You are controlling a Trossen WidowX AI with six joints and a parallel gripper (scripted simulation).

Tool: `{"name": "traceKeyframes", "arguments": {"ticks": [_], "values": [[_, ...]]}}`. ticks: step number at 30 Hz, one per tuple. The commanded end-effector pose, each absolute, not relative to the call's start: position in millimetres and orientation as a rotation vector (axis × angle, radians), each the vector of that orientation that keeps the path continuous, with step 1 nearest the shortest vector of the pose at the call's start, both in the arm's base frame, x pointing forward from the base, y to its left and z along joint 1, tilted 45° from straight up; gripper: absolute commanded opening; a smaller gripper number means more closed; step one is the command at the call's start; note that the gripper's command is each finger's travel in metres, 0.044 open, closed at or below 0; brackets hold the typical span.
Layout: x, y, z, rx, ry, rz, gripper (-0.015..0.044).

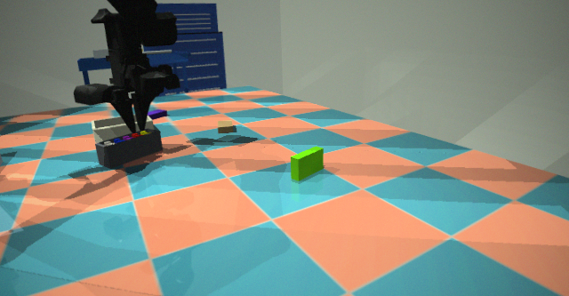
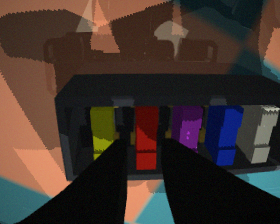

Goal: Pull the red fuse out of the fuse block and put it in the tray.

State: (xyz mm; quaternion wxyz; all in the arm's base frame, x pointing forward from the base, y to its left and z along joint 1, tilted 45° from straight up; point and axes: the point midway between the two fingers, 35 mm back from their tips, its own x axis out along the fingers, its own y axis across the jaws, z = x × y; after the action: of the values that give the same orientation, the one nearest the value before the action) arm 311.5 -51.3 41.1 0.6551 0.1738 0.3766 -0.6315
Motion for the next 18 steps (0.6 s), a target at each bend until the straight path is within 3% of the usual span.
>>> {"name": "traceKeyframes", "arguments": {"ticks": [1,18], "values": [[309.6,-52.6,39.9,0.381,0.856,-1.432,0.0070],[309.1,-57.4,35.1,0.381,0.856,-1.432,0.0070]]}}
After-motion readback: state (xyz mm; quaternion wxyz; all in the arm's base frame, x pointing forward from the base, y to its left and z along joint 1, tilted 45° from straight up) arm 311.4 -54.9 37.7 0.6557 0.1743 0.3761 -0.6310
